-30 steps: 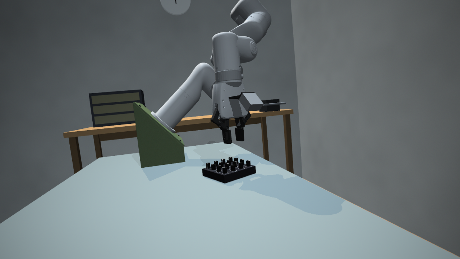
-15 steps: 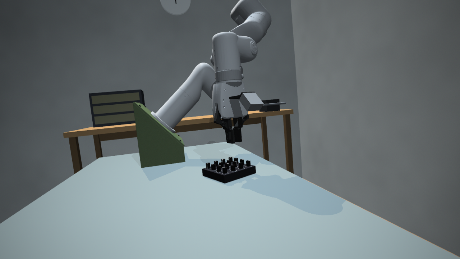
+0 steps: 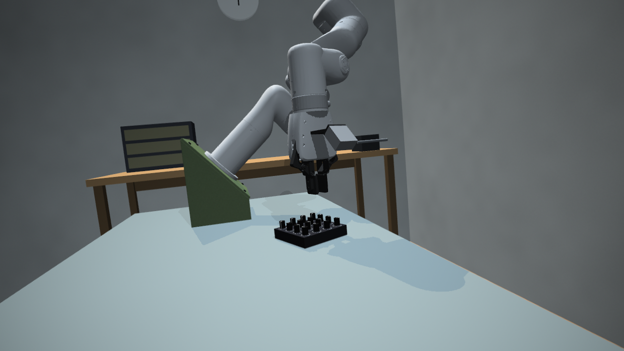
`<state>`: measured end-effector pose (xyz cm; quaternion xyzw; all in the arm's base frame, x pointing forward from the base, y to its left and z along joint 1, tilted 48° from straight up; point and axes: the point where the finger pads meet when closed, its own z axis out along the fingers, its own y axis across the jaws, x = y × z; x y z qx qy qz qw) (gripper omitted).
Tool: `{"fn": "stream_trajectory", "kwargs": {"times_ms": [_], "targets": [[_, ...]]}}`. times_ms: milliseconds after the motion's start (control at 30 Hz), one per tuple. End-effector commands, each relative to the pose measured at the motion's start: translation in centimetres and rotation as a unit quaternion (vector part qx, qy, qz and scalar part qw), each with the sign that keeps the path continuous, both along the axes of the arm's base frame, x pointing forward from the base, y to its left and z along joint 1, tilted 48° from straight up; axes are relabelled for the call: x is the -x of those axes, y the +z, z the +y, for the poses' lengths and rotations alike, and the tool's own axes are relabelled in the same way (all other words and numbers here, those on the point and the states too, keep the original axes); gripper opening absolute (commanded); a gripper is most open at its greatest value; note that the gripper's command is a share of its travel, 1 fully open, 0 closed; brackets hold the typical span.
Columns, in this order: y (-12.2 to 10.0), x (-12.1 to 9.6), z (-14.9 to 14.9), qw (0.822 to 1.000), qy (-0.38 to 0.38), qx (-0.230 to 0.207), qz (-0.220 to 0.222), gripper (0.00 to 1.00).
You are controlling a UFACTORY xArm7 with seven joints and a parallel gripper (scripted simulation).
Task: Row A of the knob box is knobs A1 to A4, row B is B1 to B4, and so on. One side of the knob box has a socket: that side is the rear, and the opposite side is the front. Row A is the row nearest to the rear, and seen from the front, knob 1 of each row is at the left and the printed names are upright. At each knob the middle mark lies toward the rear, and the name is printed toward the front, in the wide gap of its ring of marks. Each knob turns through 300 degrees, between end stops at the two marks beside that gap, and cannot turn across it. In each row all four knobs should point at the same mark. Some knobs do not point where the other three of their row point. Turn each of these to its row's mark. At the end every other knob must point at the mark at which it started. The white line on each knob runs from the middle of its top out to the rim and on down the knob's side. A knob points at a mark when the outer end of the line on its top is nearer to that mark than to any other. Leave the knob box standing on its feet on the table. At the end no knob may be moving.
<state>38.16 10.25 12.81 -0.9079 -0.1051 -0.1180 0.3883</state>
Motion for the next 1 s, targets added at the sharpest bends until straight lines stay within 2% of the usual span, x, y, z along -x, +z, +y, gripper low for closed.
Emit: {"fn": "stream_trajectory", "kwargs": {"times_ms": [0, 967], "targets": [[0.1, -0.1, -0.1, 1.0, -0.002, 0.0, -0.001, 0.19], [-1.3, -0.4, 1.4, 1.0, -0.002, 0.0, -0.001, 0.19]]}}
